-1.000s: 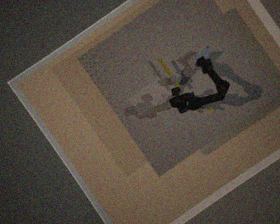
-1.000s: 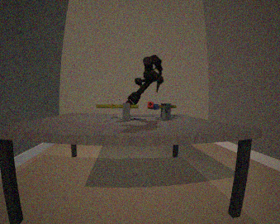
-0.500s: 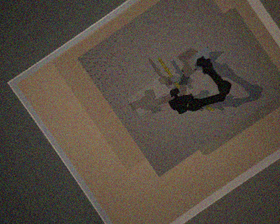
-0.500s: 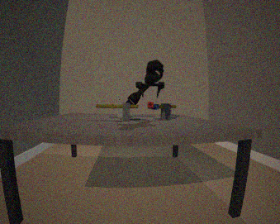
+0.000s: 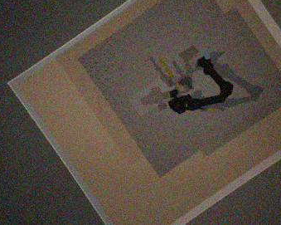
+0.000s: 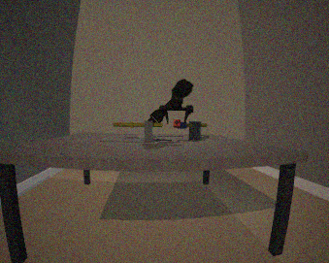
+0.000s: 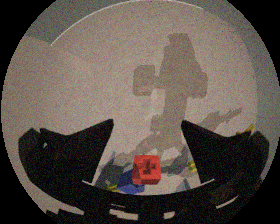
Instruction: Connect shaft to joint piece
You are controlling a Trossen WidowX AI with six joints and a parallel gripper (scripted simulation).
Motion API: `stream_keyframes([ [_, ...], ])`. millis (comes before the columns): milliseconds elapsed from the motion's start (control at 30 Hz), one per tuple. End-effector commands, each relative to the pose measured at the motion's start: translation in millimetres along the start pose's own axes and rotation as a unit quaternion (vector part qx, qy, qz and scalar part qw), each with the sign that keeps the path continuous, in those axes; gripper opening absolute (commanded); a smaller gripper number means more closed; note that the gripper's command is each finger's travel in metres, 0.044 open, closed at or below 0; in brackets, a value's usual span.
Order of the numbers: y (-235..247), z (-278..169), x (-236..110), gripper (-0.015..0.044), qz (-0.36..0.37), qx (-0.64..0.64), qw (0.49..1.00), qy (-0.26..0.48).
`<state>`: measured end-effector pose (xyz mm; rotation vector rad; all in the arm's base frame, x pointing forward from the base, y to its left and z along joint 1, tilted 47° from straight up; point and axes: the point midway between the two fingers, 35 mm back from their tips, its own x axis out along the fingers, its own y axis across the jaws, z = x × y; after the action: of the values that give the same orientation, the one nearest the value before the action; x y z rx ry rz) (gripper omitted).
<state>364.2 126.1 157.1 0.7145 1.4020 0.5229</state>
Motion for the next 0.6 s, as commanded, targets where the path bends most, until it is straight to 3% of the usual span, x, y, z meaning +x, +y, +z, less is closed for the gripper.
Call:
stream_keyframes([
  [0, -1, -5, 4, 0.0440, -0.002, 0.004, 1.000, 0.001],
  [567, -2, -67, -9, 0.0440, -0.002, 0.005, 1.000, 0.002],
])
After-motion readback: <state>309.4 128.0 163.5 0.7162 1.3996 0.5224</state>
